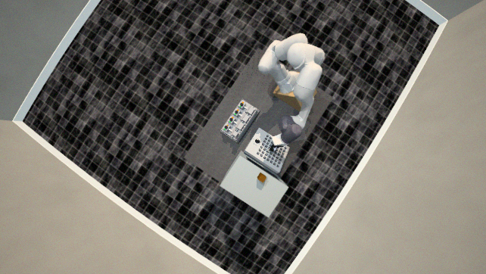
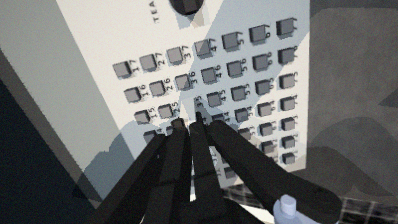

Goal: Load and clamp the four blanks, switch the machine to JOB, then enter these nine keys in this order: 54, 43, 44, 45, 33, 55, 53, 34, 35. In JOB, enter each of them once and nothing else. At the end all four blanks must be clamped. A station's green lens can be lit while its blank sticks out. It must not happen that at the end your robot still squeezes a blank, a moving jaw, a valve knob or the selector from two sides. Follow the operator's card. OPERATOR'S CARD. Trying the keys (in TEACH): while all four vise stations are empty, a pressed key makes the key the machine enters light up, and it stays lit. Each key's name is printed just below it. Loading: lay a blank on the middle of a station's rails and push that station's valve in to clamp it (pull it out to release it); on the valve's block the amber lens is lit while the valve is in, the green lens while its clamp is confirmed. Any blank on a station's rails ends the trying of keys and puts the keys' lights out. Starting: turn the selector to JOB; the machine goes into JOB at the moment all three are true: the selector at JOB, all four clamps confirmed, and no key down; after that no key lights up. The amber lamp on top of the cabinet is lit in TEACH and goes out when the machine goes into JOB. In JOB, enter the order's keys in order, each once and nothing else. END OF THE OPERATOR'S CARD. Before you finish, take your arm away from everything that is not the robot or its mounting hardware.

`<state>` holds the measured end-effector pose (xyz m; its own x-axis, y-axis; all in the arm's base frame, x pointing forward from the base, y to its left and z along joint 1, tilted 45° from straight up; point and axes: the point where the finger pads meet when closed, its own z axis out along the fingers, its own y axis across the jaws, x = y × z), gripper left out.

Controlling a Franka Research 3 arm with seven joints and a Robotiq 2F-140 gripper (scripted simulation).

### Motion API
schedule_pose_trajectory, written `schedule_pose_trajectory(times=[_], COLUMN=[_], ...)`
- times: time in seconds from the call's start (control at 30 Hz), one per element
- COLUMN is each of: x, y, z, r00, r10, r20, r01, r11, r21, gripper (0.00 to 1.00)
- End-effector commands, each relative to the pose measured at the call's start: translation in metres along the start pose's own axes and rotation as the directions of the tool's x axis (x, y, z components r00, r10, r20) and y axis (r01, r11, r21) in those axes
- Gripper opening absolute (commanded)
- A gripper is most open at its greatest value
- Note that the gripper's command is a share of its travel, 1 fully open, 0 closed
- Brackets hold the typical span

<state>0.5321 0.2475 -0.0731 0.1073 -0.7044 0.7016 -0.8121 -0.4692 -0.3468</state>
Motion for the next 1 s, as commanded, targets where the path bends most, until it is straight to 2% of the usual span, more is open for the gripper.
schedule_pose_trajectory(times=[0.0,0.97], x=[-0.001,-0.001], y=[-0.001,-0.001], z=[0.001,0.013], r00=[1.000,1.000], r10=[-0.007,-0.007], r20=[0.002,0.002], r01=[0.007,0.007], r11=[1.000,1.000], r21=[0.004,0.004], gripper=[0.00,0.00])
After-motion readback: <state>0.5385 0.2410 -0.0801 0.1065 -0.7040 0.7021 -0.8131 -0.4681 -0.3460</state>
